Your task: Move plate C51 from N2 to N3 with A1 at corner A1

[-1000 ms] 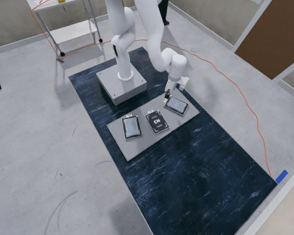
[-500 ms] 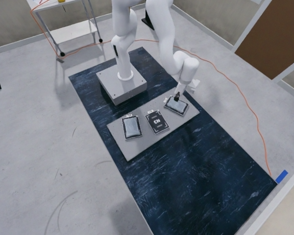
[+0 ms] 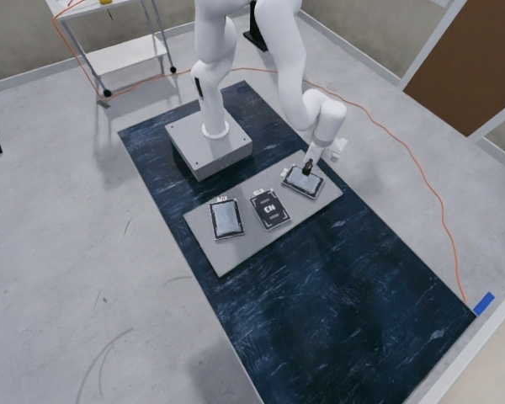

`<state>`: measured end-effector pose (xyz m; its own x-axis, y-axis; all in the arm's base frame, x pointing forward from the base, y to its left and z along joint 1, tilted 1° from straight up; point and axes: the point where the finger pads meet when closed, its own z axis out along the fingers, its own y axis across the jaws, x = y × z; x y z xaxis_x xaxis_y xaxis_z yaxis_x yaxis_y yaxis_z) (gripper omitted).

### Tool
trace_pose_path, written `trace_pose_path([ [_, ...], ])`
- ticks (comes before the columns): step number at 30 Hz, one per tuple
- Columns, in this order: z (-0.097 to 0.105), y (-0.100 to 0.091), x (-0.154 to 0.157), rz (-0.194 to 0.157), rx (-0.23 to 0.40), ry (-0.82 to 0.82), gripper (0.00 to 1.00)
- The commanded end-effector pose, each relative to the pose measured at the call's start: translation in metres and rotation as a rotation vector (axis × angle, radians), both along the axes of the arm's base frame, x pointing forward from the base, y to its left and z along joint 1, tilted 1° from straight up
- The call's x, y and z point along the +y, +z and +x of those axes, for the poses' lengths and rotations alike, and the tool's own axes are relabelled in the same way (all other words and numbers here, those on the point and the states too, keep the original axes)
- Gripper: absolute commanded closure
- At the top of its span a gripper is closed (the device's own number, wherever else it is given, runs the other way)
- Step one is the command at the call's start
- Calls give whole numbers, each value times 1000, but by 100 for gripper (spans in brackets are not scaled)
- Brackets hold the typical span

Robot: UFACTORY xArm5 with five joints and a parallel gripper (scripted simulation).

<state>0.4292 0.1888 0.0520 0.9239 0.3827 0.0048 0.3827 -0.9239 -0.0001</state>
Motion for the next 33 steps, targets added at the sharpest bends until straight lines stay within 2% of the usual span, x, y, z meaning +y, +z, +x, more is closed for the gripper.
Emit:
trace_pose_path([
  [1,1,-2,1,-7,-7,0,0],
  [33,2,-49,0,-7,-7,0,0],
])
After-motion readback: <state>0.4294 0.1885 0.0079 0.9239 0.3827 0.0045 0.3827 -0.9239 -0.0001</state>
